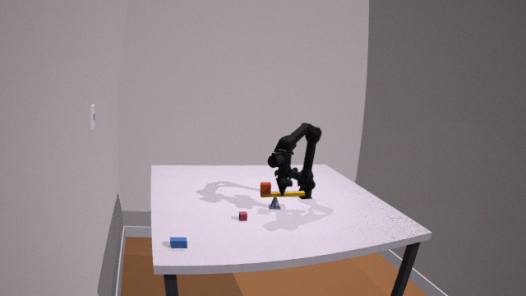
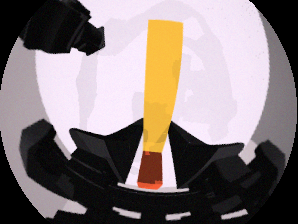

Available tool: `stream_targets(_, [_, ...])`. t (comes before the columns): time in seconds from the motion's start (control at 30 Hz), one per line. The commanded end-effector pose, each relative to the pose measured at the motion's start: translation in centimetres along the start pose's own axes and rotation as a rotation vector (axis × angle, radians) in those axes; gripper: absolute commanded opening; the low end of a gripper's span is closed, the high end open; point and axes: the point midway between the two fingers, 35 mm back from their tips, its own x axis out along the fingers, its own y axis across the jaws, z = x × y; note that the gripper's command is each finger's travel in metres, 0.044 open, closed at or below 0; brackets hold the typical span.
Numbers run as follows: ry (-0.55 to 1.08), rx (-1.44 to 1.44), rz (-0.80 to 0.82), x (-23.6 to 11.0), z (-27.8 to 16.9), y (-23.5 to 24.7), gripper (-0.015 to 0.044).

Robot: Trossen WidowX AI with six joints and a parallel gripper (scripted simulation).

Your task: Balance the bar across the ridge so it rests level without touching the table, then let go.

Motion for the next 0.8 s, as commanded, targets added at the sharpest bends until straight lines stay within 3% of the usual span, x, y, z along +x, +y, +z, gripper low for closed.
stream_targets(0.0, [-0.001, -0.003, -0.002, 0.15, 0.02, -0.03, 0.0])
stream_targets(0.77, [-0.001, -0.003, -0.002, 0.34, 0.05, -0.01, 0.0])
